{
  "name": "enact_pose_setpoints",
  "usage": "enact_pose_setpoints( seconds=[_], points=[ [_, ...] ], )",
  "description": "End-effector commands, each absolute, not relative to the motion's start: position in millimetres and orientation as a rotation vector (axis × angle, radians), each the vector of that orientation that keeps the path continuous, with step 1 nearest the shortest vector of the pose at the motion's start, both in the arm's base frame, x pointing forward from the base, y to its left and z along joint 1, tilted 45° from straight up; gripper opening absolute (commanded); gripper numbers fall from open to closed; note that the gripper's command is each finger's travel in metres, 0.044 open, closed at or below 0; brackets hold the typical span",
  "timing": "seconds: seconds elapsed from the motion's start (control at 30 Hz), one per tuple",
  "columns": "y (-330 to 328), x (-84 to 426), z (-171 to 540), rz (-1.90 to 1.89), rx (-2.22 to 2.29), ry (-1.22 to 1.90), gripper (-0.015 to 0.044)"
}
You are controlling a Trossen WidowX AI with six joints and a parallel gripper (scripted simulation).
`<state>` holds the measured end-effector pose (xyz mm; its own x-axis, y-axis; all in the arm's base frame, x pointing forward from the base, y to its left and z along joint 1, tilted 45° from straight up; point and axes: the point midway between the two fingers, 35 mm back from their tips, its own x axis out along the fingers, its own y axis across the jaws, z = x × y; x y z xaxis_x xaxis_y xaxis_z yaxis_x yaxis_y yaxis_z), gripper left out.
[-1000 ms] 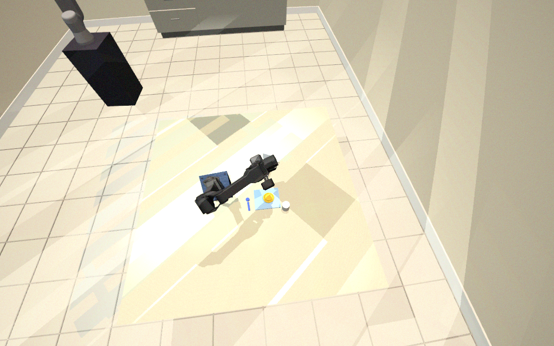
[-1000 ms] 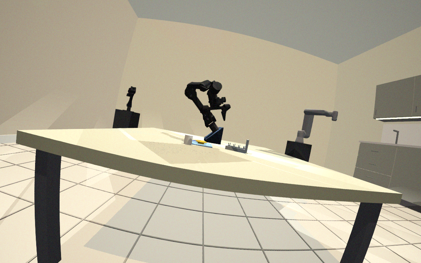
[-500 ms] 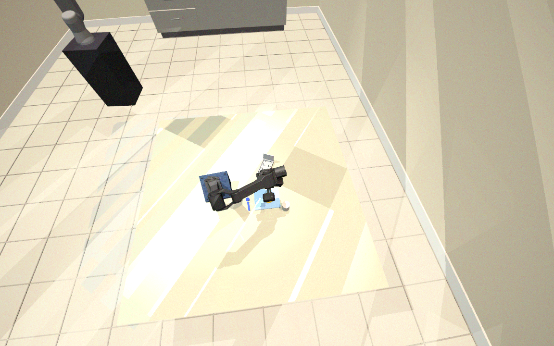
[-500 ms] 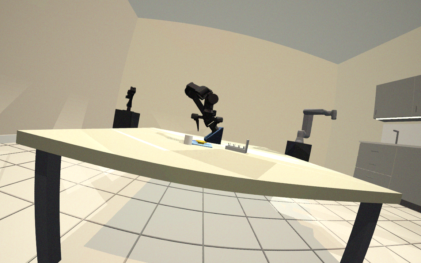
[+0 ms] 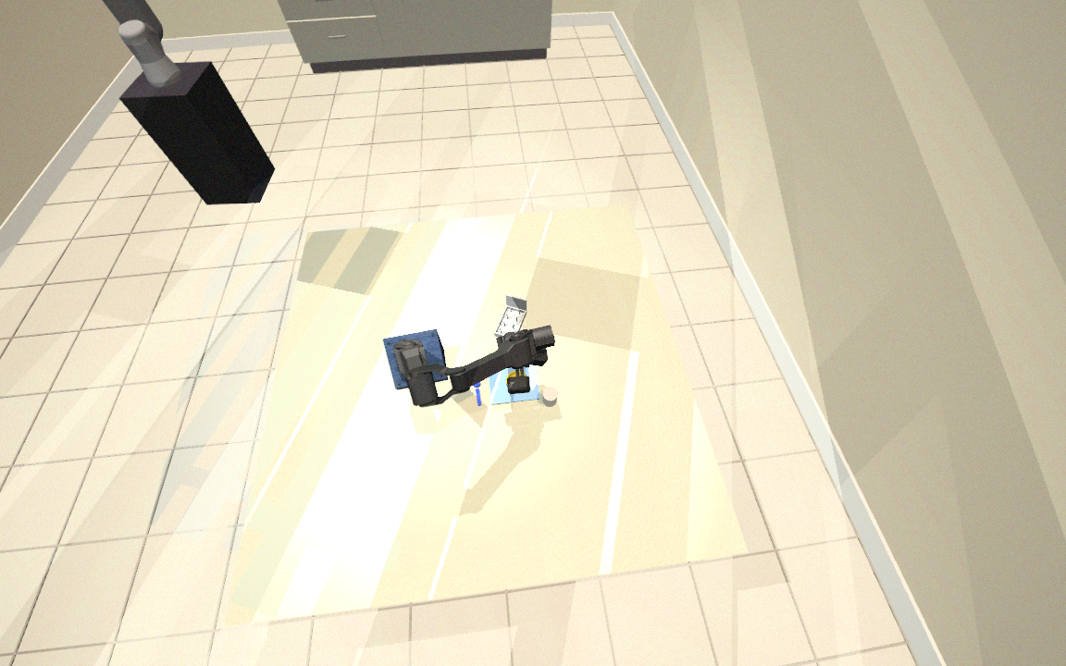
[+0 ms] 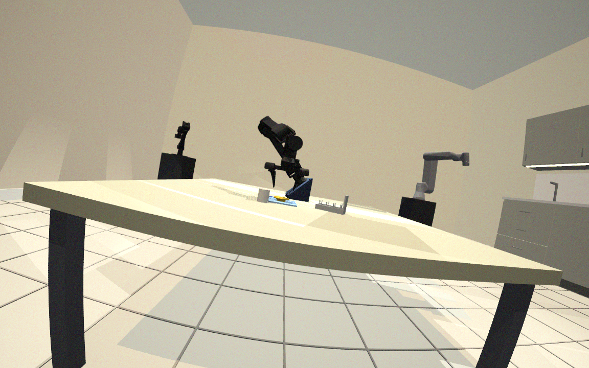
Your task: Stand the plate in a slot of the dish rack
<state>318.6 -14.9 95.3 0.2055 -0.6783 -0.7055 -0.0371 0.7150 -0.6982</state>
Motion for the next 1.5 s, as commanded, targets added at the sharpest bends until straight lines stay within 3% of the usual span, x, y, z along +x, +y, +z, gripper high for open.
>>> enact_pose_setpoints(
  seconds=[0.0,0.9,1.47],
  points=[
    [-21,318,88,-0.499,-0.682,1.315,0.04],
    [-51,325,61,-0.502,-0.685,1.314,0.04],
    [-51,325,61,-0.502,-0.685,1.314,0.0314]
  ],
)
